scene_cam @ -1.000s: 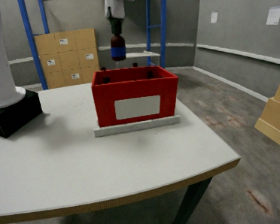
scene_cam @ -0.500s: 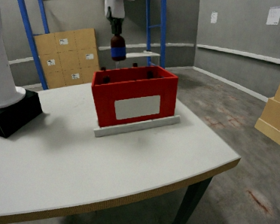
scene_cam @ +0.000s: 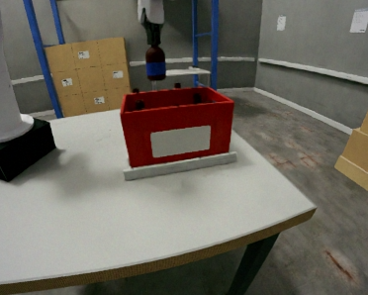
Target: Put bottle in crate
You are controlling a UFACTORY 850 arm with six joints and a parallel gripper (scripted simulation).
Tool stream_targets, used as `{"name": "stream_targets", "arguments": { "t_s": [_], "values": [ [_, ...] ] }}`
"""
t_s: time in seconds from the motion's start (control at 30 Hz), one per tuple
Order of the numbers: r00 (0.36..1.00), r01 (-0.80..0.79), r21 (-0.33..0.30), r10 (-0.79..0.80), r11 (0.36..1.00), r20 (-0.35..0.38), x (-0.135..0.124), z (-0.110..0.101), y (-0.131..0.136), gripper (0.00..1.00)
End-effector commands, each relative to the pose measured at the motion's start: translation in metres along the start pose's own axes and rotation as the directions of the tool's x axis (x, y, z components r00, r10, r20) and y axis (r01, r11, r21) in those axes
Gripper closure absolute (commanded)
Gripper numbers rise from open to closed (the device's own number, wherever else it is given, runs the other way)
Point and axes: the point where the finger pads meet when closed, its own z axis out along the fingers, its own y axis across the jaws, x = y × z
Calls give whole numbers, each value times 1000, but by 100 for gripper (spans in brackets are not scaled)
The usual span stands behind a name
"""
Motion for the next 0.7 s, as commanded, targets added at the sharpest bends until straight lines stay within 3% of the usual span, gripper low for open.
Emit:
{"name": "stream_targets", "arguments": {
  "t_s": [0.0, 0.67],
  "values": [
    [1000, 0, 2, 0, 1000, -1, 4, -1, 4, 100],
    [1000, 0, 2, 0, 1000, -1, 25, -1, 26, 100]
  ]
}}
